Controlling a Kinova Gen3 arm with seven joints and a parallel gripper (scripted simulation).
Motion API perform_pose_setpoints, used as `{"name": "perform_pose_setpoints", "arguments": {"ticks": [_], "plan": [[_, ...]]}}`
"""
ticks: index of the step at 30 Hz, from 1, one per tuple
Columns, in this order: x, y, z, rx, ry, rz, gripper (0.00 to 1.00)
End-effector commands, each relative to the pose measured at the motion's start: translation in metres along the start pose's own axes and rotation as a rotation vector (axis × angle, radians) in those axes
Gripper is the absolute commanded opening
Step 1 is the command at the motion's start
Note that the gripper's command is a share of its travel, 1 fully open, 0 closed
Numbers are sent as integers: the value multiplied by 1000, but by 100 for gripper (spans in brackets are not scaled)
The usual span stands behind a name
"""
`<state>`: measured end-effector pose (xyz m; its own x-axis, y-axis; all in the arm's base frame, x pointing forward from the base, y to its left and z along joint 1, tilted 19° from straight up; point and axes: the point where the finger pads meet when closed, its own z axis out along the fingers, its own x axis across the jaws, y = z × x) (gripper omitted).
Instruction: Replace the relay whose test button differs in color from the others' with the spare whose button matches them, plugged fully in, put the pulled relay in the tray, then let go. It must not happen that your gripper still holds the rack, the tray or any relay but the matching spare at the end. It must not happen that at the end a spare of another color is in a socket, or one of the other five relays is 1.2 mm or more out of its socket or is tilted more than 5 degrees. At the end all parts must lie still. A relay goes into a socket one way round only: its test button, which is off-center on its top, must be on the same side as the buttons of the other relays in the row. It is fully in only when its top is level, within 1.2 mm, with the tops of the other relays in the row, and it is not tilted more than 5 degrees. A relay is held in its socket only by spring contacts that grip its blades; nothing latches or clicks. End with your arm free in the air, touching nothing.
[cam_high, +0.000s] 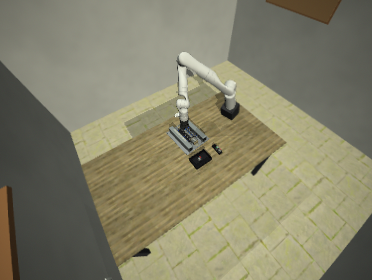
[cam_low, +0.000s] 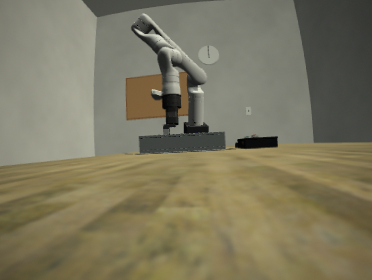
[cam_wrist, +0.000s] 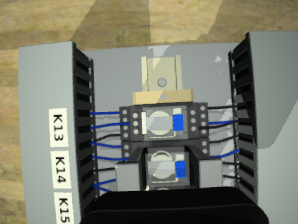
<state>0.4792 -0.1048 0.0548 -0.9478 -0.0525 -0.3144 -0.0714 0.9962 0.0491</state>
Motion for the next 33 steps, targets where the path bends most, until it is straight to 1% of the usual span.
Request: {"name": "perform_pose_setpoints", "arguments": {"ticks": [1, 28, 29, 33], "plan": [[0, 0, 1, 0, -1, 0, 0], [0, 0, 10, 1, -1, 0, 0], [0, 0, 4, 10, -3, -4, 100], [0, 0, 4, 10, -3, -4, 100]]}}
